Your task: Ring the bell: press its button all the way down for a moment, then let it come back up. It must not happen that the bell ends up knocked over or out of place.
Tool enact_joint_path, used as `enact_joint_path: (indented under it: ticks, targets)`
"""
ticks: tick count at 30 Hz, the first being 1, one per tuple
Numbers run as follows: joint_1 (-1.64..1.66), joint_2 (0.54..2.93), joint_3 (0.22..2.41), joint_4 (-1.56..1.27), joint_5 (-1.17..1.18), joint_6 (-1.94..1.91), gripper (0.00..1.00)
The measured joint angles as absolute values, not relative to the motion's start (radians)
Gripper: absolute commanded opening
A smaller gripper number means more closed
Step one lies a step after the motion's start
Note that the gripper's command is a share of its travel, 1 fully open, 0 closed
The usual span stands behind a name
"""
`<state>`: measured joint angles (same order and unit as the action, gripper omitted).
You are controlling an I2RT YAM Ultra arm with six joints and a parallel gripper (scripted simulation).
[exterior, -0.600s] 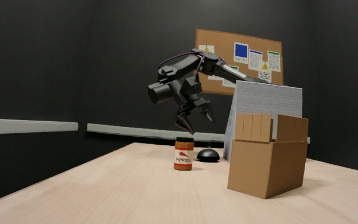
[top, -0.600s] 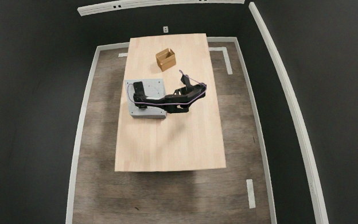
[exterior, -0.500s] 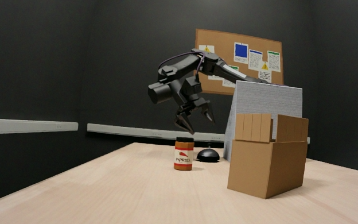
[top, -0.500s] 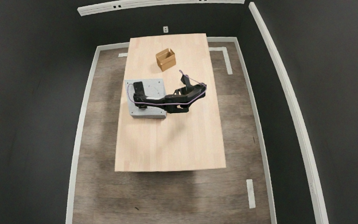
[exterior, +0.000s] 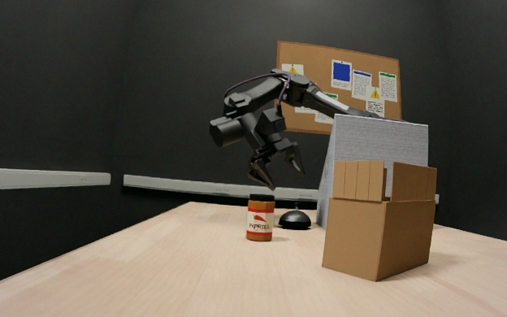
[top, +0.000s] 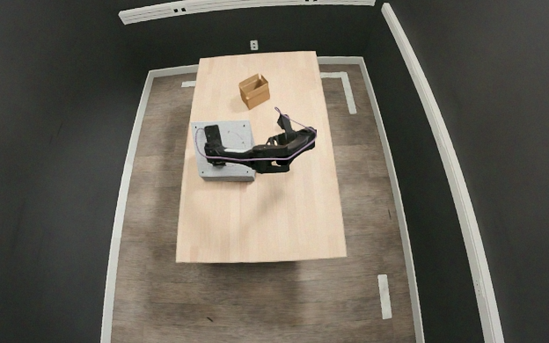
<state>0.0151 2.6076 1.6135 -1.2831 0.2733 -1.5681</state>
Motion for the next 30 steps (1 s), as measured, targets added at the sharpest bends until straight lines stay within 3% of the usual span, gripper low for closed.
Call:
enact_joint_path:
  ticks: [10, 30]
  targets:
    - [0.014, 2.599, 1.564, -1.248, 0.302, -1.475, 1.00]
    - [0.105, 2.447, 1.327, -1.062, 0.426, -0.834, 1.00]
